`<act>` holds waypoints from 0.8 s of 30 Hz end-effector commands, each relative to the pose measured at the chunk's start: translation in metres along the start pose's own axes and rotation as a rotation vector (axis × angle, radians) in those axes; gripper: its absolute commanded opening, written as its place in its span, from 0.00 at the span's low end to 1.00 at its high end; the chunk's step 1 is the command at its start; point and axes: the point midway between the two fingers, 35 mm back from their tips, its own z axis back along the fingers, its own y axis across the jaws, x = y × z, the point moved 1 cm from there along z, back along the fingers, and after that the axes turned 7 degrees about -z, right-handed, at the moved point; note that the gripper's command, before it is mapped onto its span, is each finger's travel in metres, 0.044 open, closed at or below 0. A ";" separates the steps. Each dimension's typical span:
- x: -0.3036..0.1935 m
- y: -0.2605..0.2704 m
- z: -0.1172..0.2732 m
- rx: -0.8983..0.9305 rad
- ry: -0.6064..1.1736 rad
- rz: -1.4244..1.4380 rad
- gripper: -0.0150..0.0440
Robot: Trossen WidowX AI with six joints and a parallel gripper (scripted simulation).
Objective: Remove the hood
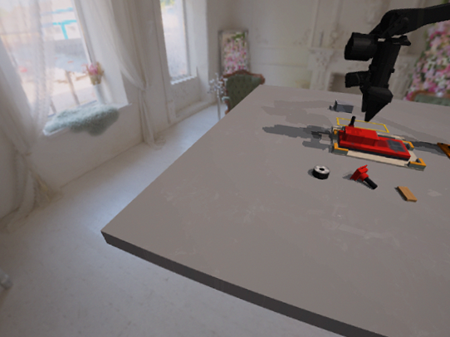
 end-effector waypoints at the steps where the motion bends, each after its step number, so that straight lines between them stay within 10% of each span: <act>1: -0.001 0.000 -0.005 0.002 0.008 0.005 1.00; 24: -0.002 0.001 -0.020 0.002 0.008 0.005 1.00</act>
